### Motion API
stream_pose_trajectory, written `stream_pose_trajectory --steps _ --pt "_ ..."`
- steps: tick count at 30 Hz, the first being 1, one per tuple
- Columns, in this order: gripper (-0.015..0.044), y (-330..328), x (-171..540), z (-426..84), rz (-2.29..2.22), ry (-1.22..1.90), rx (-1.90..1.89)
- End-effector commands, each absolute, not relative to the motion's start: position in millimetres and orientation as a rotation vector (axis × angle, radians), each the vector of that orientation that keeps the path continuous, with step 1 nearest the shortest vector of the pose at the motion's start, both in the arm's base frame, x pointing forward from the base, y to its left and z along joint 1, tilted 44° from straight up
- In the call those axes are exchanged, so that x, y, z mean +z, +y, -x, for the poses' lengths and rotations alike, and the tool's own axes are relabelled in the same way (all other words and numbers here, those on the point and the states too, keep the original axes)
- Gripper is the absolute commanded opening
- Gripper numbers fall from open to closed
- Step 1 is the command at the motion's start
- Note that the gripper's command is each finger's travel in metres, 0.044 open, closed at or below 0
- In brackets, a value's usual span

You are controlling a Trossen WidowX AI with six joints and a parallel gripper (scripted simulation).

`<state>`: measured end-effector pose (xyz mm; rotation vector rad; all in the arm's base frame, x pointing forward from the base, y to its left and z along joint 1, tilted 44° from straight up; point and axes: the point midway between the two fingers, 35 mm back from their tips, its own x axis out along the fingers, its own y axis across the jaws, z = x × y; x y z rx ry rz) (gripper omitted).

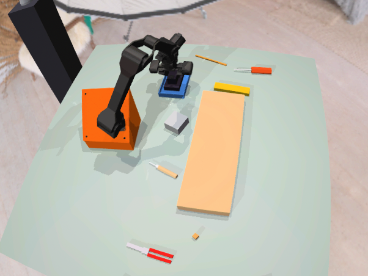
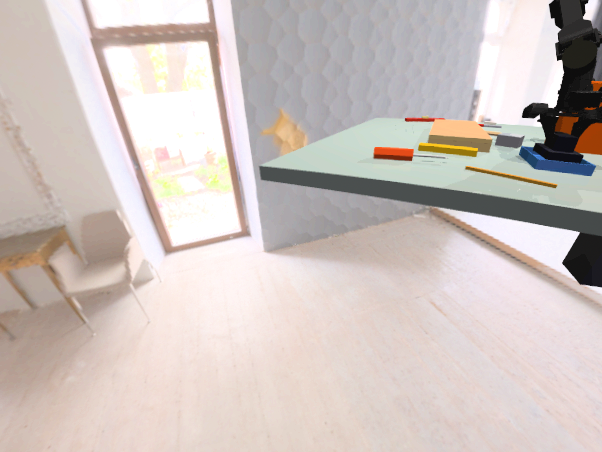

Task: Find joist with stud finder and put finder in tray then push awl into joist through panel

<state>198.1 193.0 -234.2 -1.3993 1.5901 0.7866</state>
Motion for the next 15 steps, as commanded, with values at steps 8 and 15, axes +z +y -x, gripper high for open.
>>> stream_pose_trajectory --steps 8,15 --pt "0.0000 182.1 -244.9 -197.6 1.403 1.586 0.787" --pt "0.0079 183.3 -244.0 -197.4 1.400 1.590 0.786"
